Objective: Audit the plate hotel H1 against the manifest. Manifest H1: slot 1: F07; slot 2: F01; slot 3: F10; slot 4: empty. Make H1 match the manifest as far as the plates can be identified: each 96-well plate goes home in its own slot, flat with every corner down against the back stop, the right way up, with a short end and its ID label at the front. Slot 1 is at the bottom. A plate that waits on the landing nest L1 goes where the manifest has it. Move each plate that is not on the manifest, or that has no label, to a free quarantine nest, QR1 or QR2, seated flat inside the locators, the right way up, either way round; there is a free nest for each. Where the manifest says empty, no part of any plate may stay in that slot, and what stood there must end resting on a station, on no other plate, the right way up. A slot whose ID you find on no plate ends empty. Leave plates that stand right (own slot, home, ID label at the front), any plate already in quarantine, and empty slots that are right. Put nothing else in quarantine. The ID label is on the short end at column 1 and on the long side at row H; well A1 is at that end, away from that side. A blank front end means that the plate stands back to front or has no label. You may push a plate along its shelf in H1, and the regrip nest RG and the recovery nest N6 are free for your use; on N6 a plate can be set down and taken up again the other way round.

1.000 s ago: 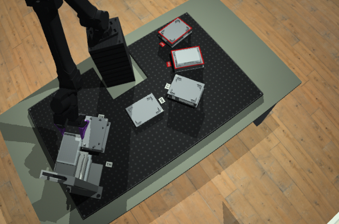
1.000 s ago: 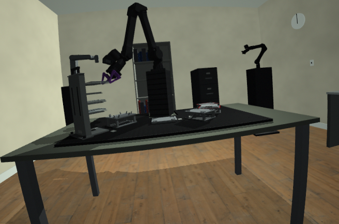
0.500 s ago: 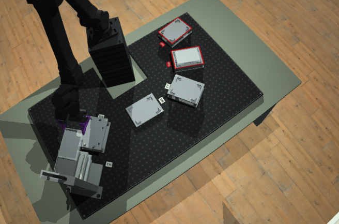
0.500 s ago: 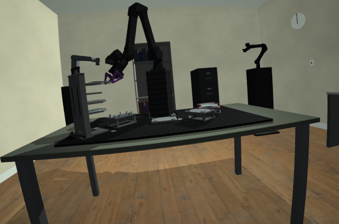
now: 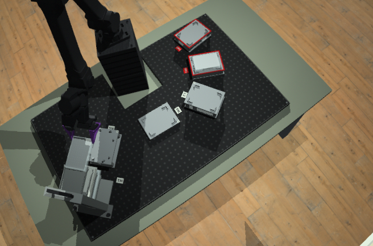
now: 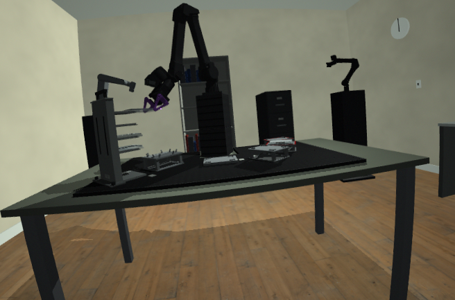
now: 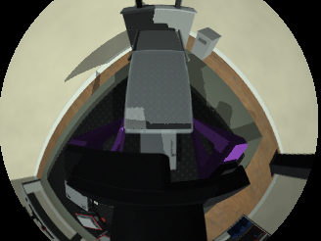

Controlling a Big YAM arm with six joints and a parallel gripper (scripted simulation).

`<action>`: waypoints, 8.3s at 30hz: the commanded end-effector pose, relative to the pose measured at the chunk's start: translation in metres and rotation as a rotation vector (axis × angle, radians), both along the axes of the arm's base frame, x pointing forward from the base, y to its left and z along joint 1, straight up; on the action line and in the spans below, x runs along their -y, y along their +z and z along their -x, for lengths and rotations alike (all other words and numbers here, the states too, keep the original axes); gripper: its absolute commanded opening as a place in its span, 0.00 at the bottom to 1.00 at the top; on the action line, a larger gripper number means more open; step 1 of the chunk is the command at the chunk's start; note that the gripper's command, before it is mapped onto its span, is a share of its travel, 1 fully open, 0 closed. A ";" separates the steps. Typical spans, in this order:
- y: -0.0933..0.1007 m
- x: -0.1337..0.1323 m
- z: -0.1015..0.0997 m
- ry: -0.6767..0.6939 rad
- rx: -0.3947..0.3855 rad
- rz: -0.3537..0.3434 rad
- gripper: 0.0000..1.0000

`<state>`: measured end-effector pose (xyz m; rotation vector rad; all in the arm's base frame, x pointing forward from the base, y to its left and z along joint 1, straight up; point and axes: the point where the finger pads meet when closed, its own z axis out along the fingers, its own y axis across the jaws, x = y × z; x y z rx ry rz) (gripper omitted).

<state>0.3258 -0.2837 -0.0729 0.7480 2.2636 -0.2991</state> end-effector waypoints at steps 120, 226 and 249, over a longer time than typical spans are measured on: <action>-0.025 -0.025 0.031 0.004 0.026 0.017 0.86; -0.042 0.011 -0.019 0.001 0.013 0.004 0.86; -0.045 0.019 -0.030 0.002 0.013 0.004 0.86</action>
